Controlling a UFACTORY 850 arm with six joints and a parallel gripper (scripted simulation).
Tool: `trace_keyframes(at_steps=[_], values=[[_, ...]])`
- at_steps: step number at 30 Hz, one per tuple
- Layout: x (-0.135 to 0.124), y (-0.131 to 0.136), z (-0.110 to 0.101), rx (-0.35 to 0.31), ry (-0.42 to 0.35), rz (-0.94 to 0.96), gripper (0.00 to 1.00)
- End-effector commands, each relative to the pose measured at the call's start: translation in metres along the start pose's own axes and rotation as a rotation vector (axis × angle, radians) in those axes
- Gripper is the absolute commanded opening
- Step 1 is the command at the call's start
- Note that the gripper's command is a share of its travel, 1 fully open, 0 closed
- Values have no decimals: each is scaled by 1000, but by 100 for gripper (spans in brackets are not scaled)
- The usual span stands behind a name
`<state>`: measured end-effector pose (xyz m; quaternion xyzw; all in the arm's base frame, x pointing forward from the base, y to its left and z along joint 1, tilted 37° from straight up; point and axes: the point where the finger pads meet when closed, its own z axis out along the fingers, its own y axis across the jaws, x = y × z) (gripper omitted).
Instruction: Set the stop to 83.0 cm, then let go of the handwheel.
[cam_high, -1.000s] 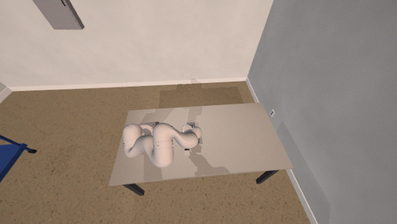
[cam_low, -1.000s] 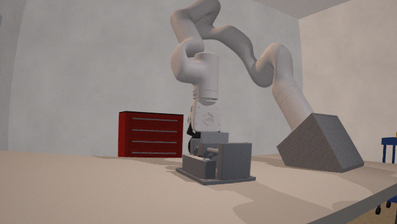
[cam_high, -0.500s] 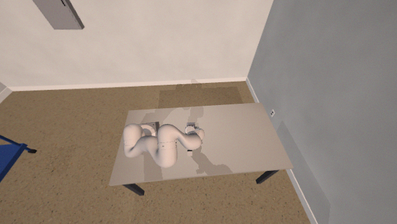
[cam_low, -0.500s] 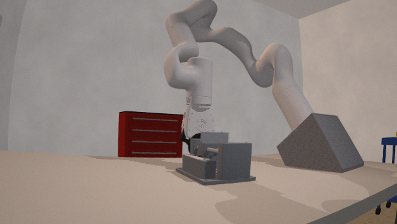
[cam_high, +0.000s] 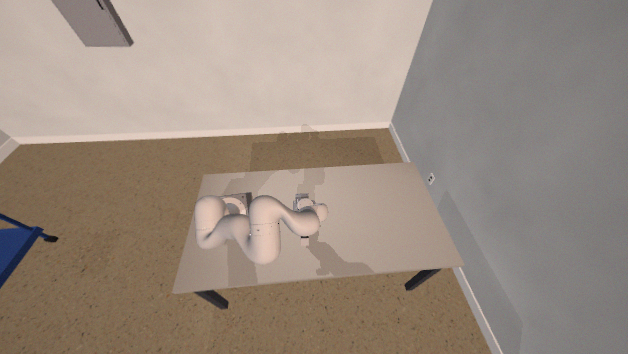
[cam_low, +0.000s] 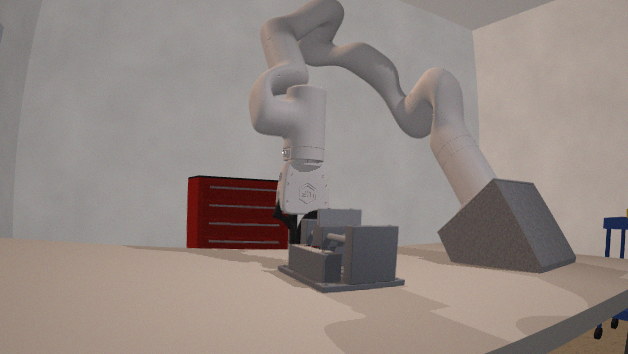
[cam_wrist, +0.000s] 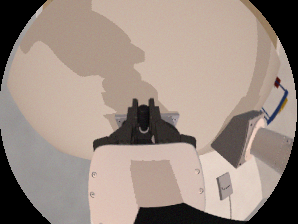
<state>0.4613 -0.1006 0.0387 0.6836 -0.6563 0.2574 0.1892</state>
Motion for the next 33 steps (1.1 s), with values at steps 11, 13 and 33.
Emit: trace_keyframes(at_steps=[11,13,33], values=[[0,-10,-21,-1,0,0,6],[0,-9,-25,-1,0,0,6],[0,16,-51,-1,0,0,6]])
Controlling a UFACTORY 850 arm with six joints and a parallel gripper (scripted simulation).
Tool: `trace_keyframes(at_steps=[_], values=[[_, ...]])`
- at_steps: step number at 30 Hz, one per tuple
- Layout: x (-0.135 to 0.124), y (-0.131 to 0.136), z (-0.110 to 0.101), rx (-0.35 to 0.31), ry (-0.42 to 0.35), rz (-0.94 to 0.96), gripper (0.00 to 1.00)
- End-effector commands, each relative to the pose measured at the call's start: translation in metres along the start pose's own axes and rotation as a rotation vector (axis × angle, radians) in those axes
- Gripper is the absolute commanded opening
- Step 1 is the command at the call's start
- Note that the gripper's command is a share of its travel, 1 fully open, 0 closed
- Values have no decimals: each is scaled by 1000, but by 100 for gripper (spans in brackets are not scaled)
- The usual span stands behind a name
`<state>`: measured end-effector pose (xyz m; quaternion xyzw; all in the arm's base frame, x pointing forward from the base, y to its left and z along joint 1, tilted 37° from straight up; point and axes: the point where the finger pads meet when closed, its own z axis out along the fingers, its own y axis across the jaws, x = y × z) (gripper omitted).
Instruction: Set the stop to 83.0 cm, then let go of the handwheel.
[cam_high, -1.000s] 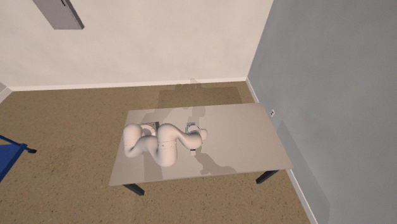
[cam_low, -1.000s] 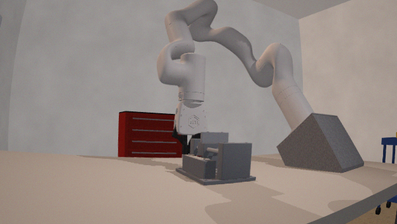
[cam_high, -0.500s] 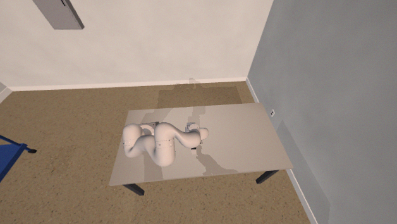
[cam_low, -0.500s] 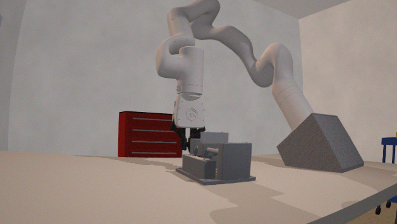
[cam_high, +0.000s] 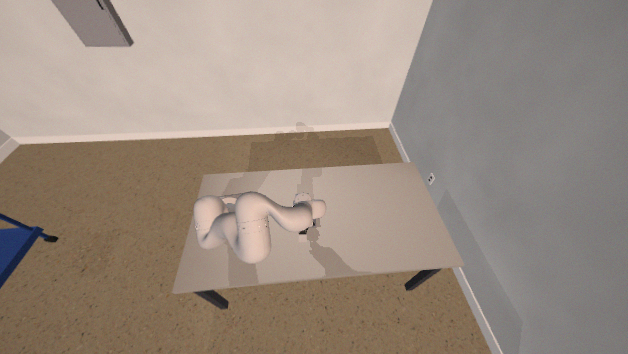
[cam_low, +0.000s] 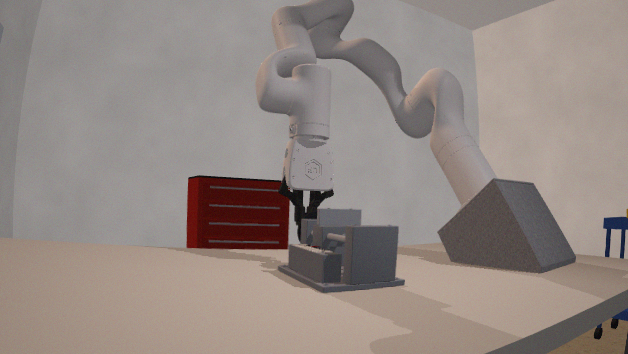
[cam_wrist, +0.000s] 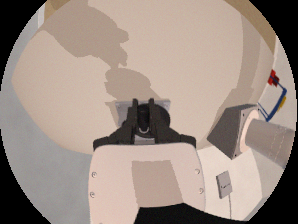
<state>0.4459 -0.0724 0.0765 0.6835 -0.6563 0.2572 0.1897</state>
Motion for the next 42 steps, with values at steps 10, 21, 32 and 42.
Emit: trace_keyframes(at_steps=[10,21,32,42], values=[[0,24,1,0,0,0,6],[0,33,9,0,0,0,6],[0,39,21,0,0,0,6],[0,38,33,0,0,0,6]])
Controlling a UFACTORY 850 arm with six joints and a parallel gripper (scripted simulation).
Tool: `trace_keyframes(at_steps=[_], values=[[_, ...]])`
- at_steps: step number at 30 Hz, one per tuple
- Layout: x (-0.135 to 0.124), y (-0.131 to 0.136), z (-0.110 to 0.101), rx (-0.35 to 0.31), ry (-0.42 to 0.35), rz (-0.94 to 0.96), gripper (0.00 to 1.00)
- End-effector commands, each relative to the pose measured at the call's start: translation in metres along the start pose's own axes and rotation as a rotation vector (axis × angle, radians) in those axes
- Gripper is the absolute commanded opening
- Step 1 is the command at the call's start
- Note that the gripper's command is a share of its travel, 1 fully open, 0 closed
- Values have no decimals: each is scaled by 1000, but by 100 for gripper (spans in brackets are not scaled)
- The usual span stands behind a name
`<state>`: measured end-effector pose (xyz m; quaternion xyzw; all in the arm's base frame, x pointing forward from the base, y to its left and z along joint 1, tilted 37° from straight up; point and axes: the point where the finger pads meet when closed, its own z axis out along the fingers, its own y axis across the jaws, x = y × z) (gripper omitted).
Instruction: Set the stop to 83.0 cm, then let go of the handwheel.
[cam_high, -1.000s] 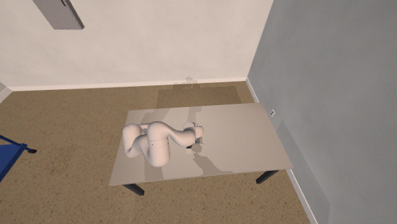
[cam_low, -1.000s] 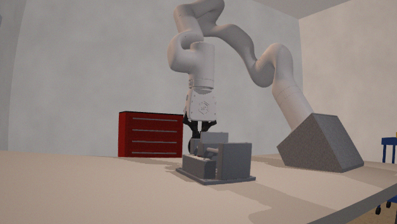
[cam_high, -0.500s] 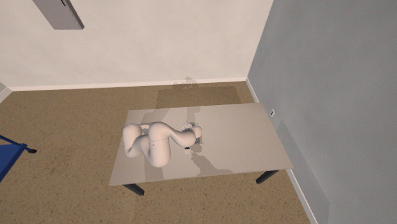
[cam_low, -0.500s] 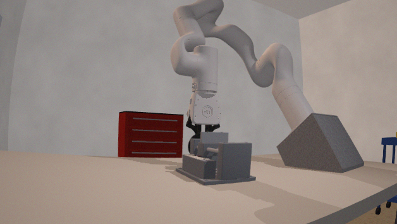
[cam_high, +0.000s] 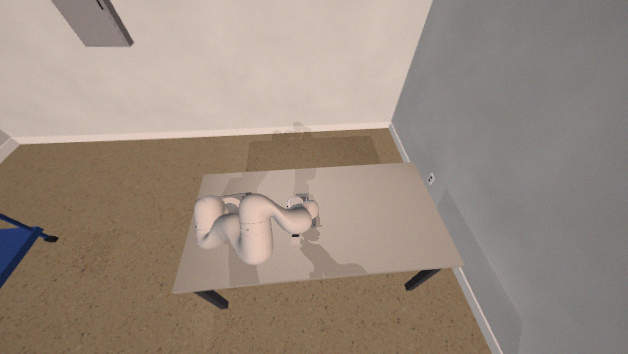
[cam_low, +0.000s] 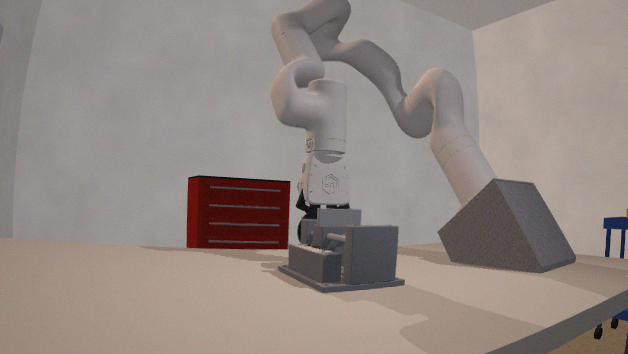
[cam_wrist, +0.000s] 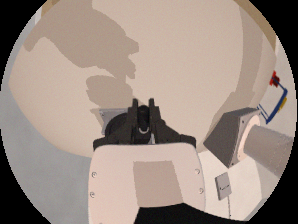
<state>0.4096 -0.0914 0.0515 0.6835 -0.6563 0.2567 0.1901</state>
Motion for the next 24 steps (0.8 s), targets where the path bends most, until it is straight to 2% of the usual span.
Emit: trace_keyframes(at_steps=[1,14,24], values=[[0,-1,7,1,0,0,6],[0,-14,25,1,0,0,6],[0,-29,29,1,0,0,6]])
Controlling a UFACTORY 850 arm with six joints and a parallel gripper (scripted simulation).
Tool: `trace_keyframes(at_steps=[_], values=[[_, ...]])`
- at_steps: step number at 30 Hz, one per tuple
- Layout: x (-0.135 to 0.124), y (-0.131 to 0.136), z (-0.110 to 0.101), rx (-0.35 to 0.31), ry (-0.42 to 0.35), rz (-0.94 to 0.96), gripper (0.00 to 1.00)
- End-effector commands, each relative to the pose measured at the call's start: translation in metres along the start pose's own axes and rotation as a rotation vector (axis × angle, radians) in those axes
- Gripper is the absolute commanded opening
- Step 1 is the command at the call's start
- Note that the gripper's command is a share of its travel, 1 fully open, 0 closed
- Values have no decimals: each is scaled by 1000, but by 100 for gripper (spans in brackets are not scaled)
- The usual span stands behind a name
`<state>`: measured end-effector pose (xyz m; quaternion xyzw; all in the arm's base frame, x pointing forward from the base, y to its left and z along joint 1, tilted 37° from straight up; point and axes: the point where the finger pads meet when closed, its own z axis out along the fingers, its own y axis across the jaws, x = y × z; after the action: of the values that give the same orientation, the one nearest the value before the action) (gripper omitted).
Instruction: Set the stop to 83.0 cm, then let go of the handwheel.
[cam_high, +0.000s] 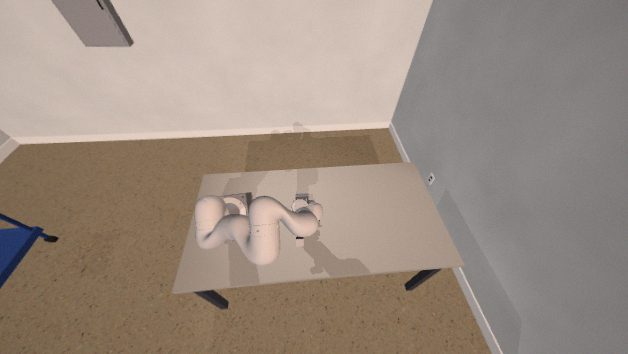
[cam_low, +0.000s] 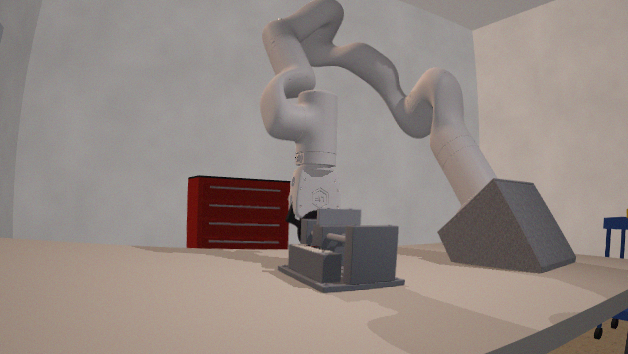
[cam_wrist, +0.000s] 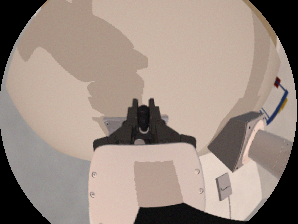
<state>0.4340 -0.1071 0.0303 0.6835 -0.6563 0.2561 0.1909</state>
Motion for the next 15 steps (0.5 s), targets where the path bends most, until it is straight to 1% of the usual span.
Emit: trace_keyframes(at_steps=[1,15], values=[[0,-7,0,3,0,1,6],[0,-24,-4,3,0,1,6]])
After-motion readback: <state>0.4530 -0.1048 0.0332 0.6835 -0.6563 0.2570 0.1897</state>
